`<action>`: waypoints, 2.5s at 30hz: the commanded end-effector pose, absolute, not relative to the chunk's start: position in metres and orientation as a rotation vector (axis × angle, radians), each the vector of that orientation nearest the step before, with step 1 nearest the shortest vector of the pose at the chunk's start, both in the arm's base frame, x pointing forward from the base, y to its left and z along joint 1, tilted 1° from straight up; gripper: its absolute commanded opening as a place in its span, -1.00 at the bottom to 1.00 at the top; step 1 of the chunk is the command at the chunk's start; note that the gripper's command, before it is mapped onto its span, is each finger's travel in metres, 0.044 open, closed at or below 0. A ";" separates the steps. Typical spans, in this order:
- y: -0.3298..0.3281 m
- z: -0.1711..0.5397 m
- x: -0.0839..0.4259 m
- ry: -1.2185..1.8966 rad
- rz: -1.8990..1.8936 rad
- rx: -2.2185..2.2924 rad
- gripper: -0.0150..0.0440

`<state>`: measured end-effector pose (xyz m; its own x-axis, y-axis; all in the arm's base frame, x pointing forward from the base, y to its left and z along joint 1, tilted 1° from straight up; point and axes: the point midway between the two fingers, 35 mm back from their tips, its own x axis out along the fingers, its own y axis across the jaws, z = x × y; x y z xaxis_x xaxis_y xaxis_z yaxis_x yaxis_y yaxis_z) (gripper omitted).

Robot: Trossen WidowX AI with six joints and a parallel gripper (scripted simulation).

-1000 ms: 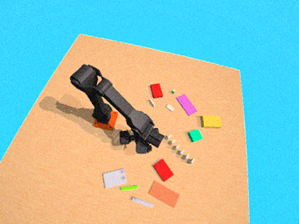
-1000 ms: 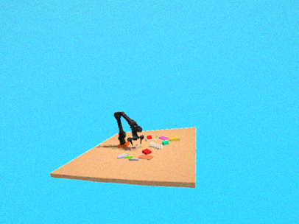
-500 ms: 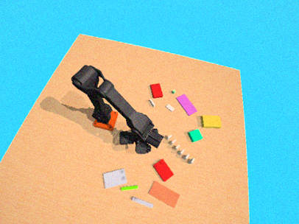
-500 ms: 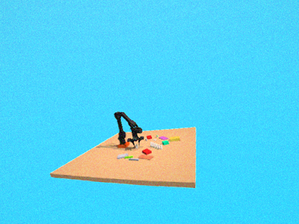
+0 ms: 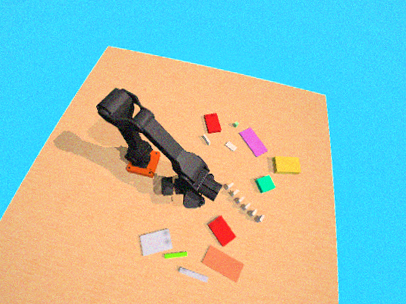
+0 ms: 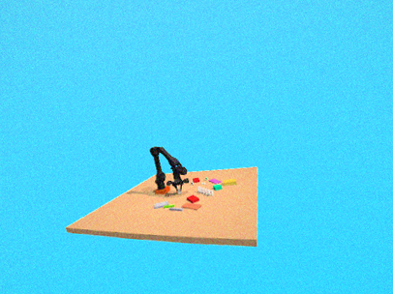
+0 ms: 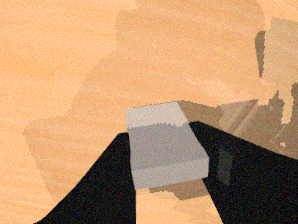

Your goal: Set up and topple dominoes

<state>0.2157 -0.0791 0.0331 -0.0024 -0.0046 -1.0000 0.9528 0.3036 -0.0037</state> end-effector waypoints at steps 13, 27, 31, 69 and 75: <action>-0.078 0.164 0.217 1.313 -0.973 0.977 -0.13; -0.001 0.167 0.349 1.462 -0.581 0.580 -0.13; -0.001 0.167 0.350 1.462 -0.581 0.580 -0.13; -0.003 0.035 0.353 1.462 -0.581 0.580 -0.13; -0.003 0.035 0.353 1.462 -0.581 0.580 -0.04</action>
